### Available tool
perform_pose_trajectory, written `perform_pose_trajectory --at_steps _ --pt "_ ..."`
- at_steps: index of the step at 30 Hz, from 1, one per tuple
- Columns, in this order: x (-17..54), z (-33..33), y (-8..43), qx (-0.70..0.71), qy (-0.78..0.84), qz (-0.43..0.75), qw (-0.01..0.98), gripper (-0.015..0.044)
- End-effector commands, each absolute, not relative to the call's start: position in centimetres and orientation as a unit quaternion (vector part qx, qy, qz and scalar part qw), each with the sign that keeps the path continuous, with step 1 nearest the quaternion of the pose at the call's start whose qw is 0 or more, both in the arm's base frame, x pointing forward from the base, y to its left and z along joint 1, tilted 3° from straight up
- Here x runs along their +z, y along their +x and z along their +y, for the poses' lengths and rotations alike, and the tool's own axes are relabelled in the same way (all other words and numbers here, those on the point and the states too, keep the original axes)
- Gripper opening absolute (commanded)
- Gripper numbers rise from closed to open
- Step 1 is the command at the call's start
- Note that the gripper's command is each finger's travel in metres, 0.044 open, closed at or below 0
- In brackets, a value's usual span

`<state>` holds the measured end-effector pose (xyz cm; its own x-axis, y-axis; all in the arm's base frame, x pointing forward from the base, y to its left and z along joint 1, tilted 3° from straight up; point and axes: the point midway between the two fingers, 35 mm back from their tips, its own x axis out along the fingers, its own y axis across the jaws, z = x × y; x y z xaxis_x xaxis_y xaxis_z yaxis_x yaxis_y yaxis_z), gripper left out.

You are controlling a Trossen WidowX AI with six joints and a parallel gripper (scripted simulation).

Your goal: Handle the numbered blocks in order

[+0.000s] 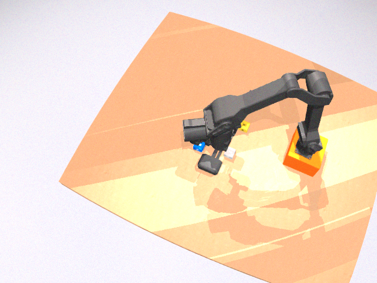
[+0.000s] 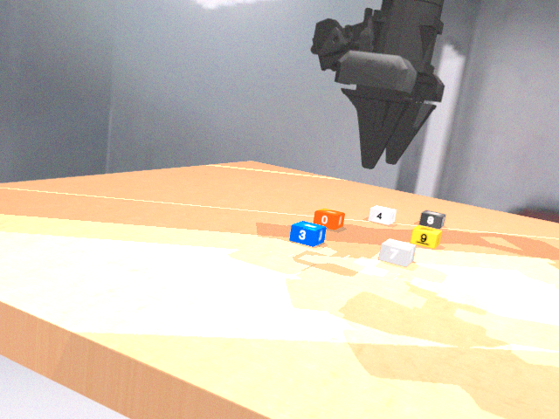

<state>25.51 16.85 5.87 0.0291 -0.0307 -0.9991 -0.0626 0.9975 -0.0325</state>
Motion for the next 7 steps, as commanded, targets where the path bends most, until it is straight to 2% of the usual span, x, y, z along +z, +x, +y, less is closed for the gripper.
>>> perform_pose_trajectory --at_steps 1,7 --pt "7.06 21.01 23.65 0.01 -0.031 0.703 0.711 0.04" --pt "7.33 21.83 23.16 0.008 -0.03 0.704 0.71 0.04"
